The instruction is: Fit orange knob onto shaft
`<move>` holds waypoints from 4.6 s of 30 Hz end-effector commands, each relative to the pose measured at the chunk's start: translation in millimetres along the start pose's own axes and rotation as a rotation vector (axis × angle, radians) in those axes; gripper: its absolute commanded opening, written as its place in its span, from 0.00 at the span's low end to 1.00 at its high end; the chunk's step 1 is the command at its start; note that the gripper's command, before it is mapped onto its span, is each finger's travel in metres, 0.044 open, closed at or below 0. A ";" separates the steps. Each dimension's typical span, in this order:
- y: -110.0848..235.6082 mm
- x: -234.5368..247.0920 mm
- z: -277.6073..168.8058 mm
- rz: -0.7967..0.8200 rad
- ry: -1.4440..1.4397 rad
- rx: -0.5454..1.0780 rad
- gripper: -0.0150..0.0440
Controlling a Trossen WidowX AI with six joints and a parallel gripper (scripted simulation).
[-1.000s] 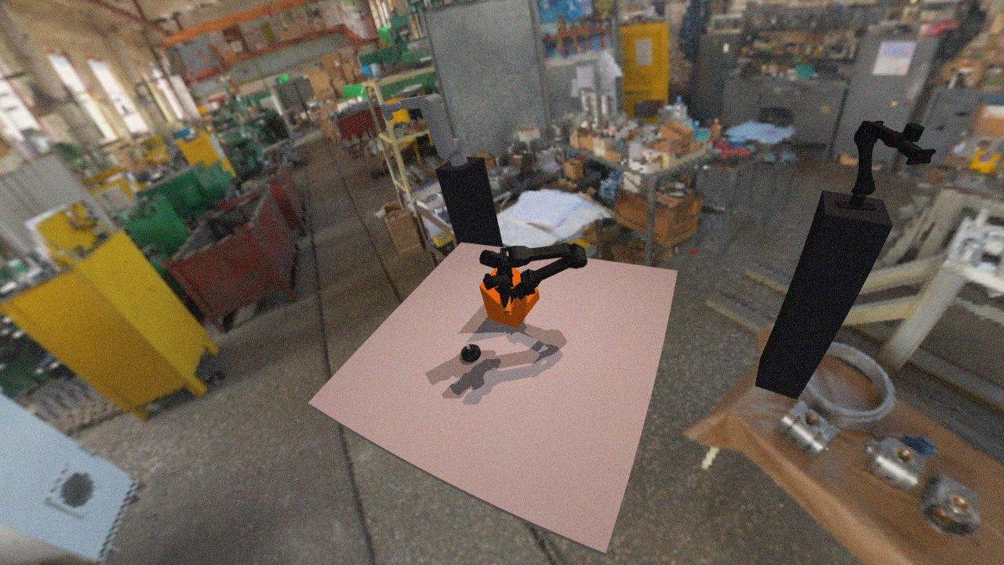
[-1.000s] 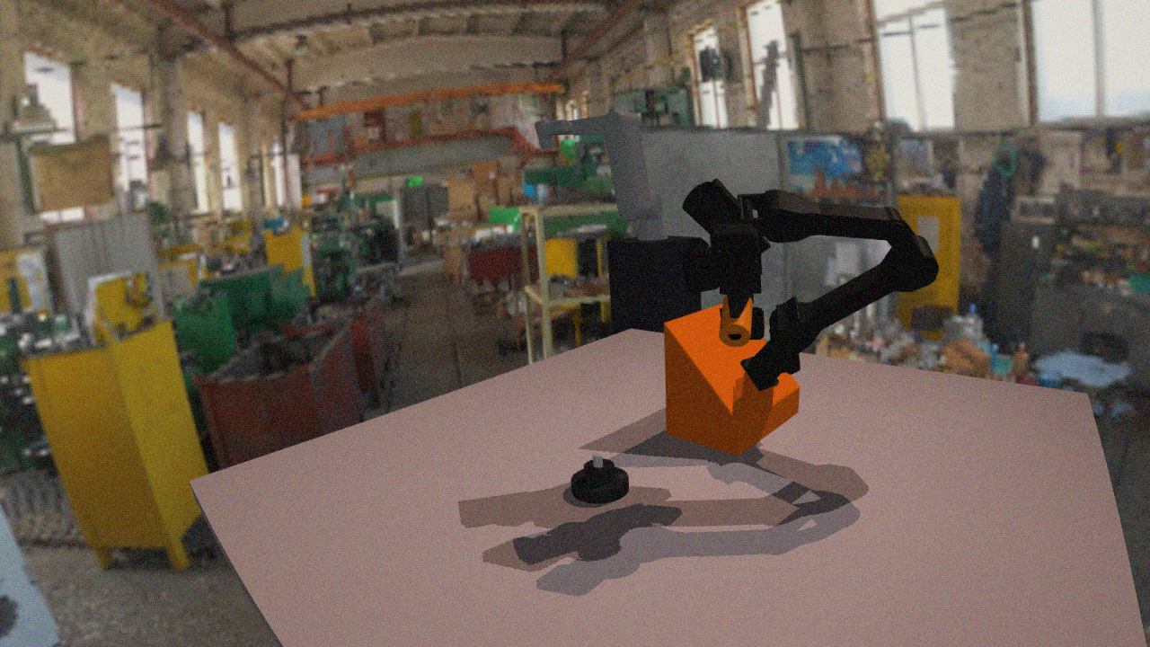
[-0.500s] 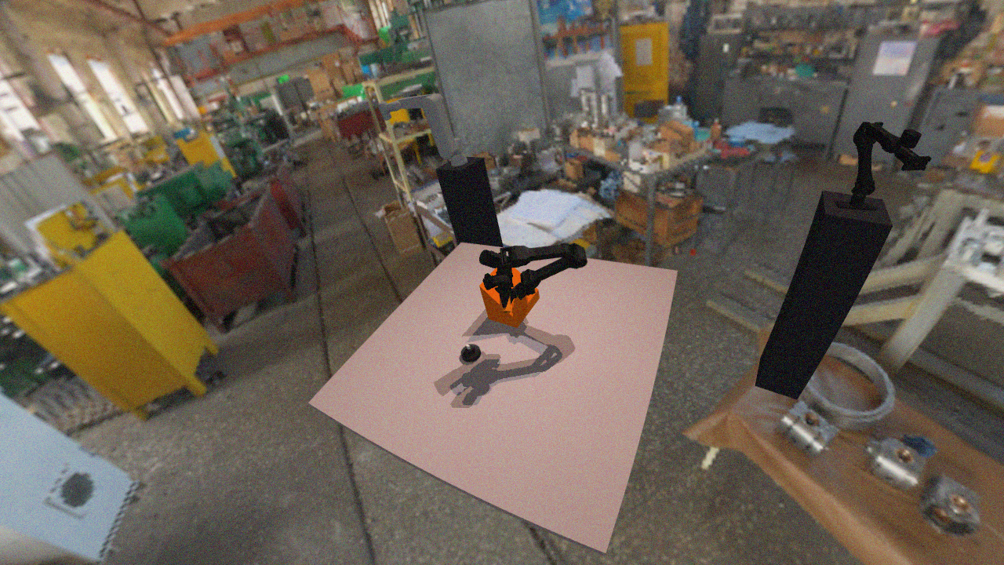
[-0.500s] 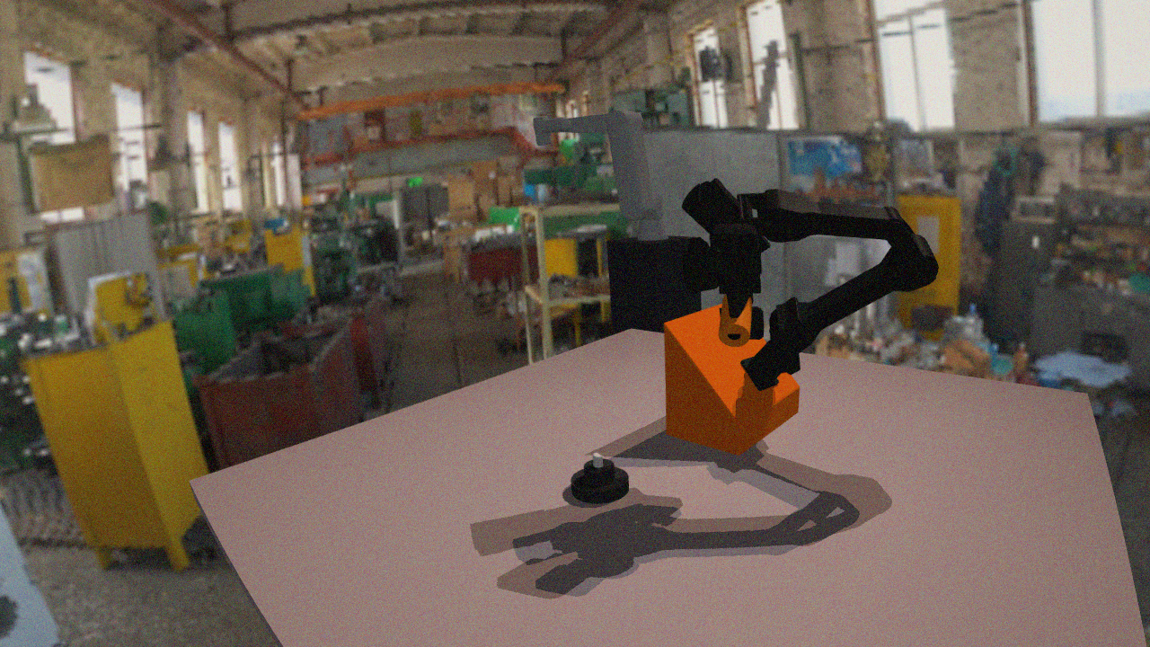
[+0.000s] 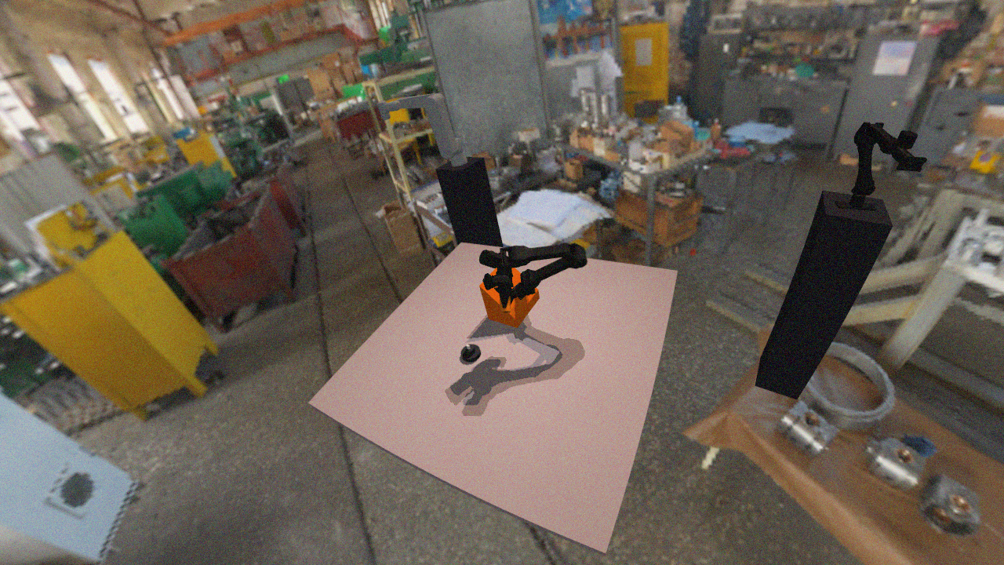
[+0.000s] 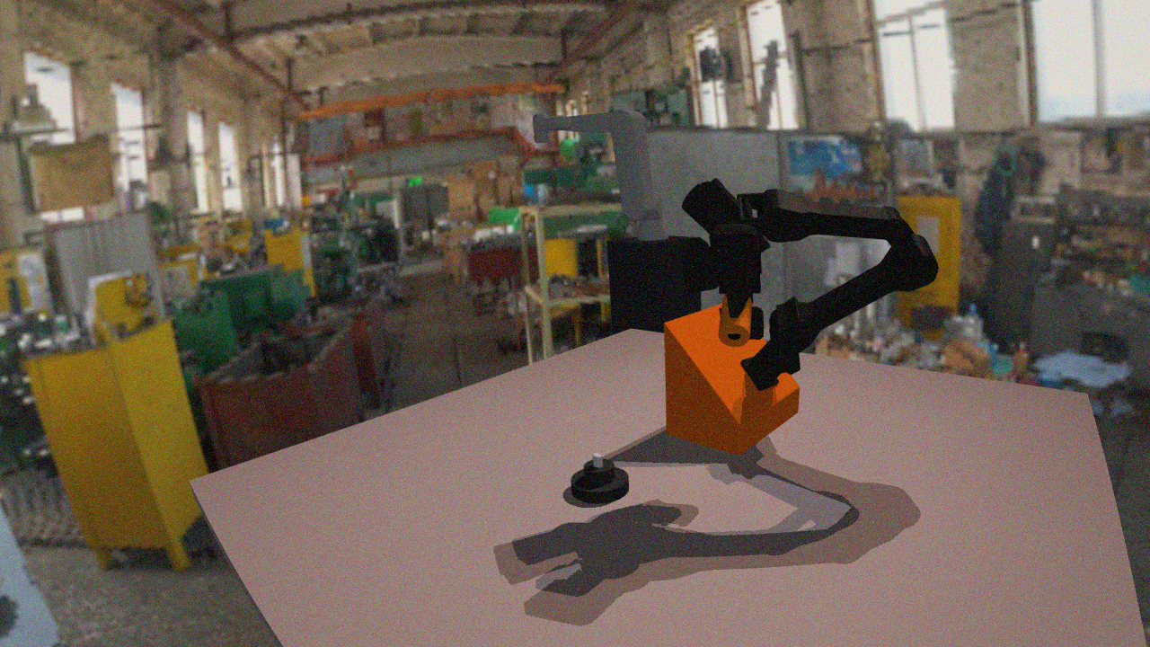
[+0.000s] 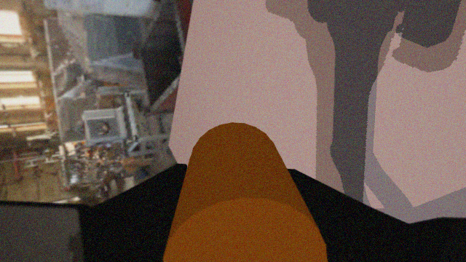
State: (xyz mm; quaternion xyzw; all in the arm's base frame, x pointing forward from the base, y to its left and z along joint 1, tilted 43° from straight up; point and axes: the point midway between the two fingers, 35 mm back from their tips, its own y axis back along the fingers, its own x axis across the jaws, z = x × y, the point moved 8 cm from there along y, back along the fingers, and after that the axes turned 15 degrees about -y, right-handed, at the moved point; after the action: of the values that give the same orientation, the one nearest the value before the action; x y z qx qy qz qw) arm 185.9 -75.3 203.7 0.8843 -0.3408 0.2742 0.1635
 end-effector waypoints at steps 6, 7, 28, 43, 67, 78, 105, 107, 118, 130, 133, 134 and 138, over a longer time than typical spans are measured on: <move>-3.1 -2.1 -0.8 -0.016 0.006 0.000 0.25; -4.0 -2.1 -0.9 -0.024 0.006 -0.003 0.25; -52.1 6.5 -6.6 -0.537 0.015 -0.135 0.25; -98.7 7.7 -8.4 -0.910 0.020 -0.234 0.25; -159.2 -51.4 16.1 -0.992 0.037 -0.269 0.25; -186.2 -89.5 28.1 -0.989 0.036 -0.257 0.25; -189.5 -93.1 27.3 -0.988 0.040 -0.256 0.66; -189.5 -93.1 27.3 -0.988 0.040 -0.256 0.66; -188.5 -90.8 27.0 -0.989 0.040 -0.256 0.71; -147.6 -26.9 9.6 -0.990 0.037 -0.258 1.00; -147.6 -26.6 10.6 -0.990 0.037 -0.258 1.00; -147.6 -26.6 10.6 -0.990 0.037 -0.258 1.00; -154.4 -38.2 13.7 -0.989 0.037 -0.257 1.00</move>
State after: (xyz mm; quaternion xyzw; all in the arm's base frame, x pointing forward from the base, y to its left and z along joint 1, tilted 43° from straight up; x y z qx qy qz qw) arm 276.2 42.1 160.0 0.9077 0.0891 0.1357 0.3870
